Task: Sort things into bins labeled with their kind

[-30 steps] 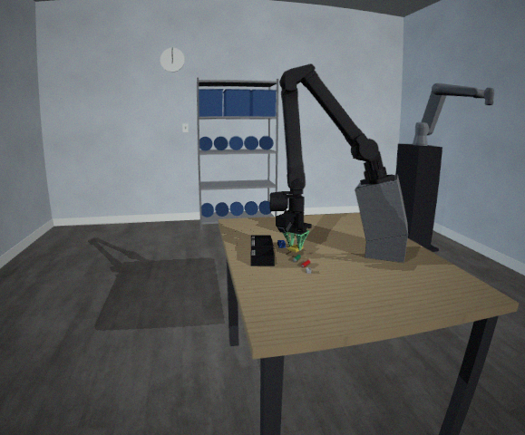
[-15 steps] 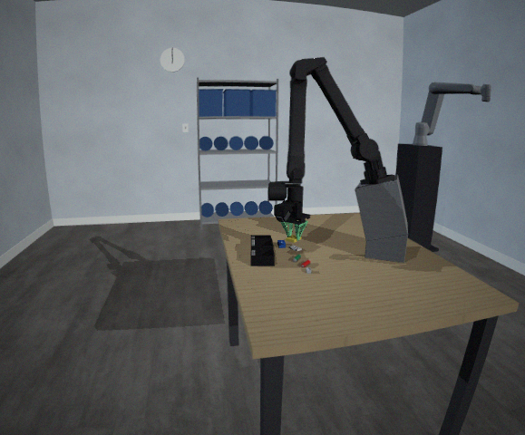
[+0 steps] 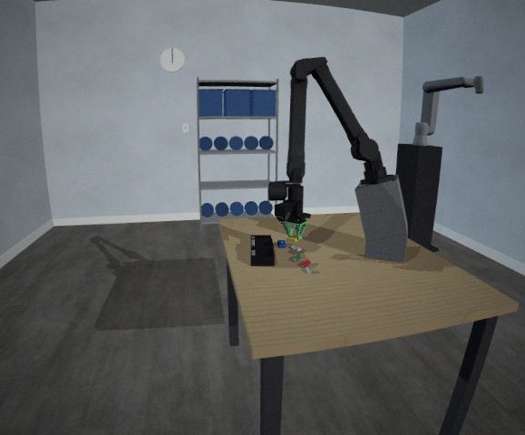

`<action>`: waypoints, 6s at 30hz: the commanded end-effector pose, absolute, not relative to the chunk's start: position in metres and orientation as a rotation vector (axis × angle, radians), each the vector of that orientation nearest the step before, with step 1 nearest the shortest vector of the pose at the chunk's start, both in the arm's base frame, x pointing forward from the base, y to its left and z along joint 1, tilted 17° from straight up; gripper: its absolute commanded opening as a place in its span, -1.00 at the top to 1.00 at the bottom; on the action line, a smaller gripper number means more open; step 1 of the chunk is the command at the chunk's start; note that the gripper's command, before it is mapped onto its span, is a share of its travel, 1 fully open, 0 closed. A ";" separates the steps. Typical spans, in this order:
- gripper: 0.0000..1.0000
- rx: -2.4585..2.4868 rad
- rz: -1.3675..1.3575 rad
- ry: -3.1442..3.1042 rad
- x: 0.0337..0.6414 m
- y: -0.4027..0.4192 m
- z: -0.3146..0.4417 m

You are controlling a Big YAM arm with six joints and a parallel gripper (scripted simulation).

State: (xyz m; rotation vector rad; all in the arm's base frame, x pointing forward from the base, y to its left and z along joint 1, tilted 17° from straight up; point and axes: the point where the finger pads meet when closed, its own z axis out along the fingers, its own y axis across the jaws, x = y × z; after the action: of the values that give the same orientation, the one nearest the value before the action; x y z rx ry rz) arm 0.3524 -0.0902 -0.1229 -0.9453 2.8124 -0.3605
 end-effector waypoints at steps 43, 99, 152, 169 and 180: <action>0.33 0.171 -0.257 2.861 0.439 -0.212 -0.074; 0.33 0.356 -0.232 2.832 0.452 -0.229 -0.119; 0.11 0.357 -0.226 2.838 0.445 -0.218 -0.090; 0.11 0.361 -0.234 2.814 0.447 -0.214 -0.056; 0.11 0.357 -0.225 2.842 0.444 -0.211 -0.074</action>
State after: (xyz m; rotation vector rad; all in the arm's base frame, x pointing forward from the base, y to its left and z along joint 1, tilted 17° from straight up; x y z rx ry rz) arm 0.4333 -0.2127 -0.0734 0.3601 2.8567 -0.2212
